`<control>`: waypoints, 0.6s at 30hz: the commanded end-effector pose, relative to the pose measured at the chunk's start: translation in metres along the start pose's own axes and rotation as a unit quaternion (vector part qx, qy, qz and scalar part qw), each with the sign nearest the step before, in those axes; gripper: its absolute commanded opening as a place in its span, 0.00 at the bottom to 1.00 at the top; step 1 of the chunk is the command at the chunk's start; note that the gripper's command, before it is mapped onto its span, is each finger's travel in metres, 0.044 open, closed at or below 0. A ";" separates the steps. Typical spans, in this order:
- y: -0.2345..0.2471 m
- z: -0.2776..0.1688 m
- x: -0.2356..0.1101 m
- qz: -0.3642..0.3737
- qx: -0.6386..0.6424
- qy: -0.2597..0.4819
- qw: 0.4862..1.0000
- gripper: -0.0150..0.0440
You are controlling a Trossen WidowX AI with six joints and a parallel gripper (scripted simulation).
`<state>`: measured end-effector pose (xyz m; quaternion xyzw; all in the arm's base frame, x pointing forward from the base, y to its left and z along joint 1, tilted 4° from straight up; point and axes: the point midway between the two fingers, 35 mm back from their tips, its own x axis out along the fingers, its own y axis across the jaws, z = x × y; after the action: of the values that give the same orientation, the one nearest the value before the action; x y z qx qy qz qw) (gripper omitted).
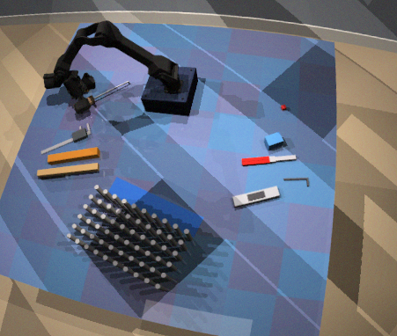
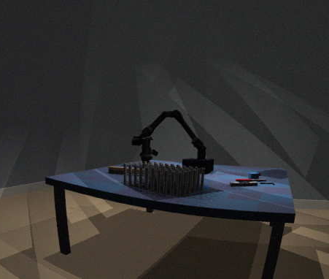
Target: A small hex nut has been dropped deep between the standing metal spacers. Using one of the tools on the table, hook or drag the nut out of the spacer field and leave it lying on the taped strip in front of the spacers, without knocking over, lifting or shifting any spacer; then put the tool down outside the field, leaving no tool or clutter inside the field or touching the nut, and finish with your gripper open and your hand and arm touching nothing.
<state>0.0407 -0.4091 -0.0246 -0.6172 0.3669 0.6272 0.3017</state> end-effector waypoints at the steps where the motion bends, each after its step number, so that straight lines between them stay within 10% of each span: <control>1: -0.001 0.001 0.003 -0.003 -0.002 -0.001 1.000 0.60; 18: 0.000 0.000 -0.052 -0.002 0.000 -0.002 1.000 0.25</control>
<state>0.0416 -0.3992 -0.0030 -0.6101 0.3527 0.6370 0.3125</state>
